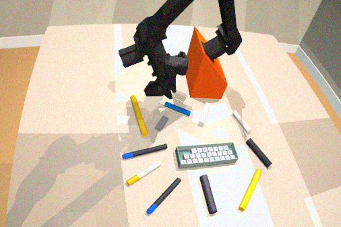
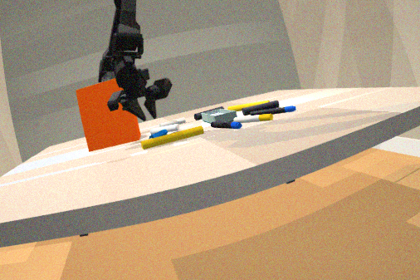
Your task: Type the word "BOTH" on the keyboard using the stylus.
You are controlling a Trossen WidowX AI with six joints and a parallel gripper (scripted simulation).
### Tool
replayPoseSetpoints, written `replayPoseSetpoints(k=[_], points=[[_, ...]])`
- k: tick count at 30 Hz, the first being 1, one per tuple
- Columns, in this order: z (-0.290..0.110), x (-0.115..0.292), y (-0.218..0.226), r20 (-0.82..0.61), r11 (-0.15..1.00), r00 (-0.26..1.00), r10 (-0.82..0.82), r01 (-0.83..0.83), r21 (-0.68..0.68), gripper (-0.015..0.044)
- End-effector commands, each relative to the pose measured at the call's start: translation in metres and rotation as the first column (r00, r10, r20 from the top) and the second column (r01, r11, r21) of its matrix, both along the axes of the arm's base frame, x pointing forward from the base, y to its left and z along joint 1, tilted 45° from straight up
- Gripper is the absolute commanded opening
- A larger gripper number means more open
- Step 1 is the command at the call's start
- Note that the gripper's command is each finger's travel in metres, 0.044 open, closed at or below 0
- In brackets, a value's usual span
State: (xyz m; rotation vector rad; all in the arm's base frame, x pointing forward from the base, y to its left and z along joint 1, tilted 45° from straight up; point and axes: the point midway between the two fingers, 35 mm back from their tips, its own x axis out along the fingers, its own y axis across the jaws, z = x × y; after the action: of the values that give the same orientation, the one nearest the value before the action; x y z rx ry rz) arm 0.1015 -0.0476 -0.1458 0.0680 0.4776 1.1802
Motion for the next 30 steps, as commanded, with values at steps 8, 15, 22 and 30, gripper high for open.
replayPoseSetpoints(k=[8,15,22,30], points=[[-0.007,0.001,0.007,0.002,1.0,1.0,-0.002,0.002,0.003,0.015],[-0.01,0.001,0.01,0.002,1.0,1.0,-0.002,0.002,0.003,0.015],[-0.014,0.001,0.014,0.002,1.0,1.0,-0.002,0.002,0.003,0.015],[-0.018,0.002,0.018,0.002,1.0,1.0,-0.002,0.002,0.003,0.015]])
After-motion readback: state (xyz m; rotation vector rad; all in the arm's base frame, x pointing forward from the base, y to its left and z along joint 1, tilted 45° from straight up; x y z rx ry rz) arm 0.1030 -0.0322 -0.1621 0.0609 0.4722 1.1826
